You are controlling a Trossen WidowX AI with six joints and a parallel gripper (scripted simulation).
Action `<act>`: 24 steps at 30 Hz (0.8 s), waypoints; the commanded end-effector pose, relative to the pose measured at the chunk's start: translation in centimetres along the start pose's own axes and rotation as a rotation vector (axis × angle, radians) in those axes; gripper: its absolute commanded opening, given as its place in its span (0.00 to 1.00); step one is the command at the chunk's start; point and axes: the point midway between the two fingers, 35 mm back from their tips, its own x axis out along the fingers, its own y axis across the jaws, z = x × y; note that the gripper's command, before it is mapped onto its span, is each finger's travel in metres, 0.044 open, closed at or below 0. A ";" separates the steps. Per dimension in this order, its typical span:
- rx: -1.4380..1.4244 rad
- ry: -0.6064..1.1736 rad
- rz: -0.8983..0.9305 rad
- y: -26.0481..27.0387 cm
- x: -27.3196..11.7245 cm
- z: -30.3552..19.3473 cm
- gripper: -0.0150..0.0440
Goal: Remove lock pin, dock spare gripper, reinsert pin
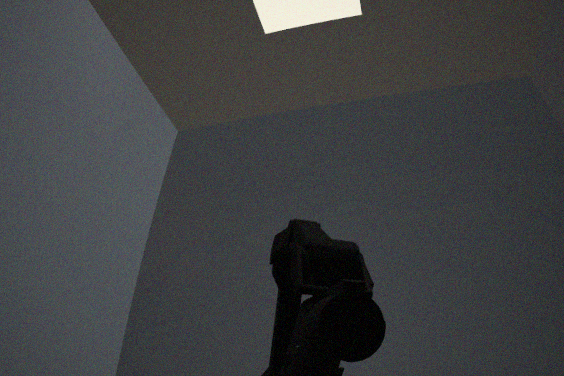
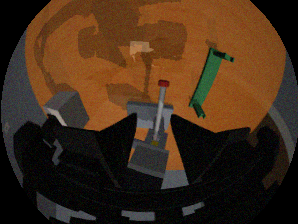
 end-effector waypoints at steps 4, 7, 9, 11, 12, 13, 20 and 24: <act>-0.002 0.002 0.001 0.1 -1.7 0.7 0.59; -0.004 0.005 0.002 0.2 -2.4 0.9 0.59; -0.006 0.007 0.003 0.3 -2.8 1.1 0.59; -0.007 0.009 0.003 0.3 -3.3 1.3 0.59; -0.008 0.010 0.003 0.4 -3.6 1.4 0.59; -0.008 0.010 0.003 0.4 -3.8 1.4 0.59; -0.010 0.013 0.002 0.3 -3.1 1.1 0.90; -0.010 0.013 0.002 0.3 -3.1 1.1 1.00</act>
